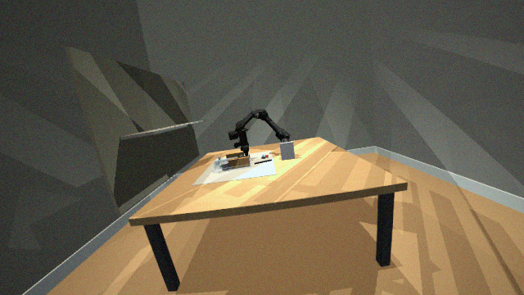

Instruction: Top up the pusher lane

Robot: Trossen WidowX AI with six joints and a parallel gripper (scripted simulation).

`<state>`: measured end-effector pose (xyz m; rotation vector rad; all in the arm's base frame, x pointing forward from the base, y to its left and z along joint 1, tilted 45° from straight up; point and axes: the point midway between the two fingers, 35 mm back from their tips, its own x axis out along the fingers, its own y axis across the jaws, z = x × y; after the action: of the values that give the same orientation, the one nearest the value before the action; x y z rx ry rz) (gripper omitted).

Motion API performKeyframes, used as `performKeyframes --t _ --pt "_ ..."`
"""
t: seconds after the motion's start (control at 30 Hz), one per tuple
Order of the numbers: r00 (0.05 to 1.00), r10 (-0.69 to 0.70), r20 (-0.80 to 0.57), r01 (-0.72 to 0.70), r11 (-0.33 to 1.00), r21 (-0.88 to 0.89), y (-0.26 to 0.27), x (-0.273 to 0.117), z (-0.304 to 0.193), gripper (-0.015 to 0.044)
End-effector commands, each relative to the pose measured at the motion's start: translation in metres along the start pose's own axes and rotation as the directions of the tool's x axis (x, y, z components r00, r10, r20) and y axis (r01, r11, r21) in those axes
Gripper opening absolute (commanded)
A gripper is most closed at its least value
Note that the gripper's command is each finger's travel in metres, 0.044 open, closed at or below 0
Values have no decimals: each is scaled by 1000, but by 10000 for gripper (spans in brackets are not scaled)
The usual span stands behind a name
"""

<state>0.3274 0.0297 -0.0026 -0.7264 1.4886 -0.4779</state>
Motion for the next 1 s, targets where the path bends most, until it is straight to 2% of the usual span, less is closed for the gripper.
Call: performKeyframes --t 0.0,0.97 --pt "1000 -9 22 9 1000 14 -2 -2 7 0" --pt "1000 -9 22 9 1000 14 -2 1 9 0"
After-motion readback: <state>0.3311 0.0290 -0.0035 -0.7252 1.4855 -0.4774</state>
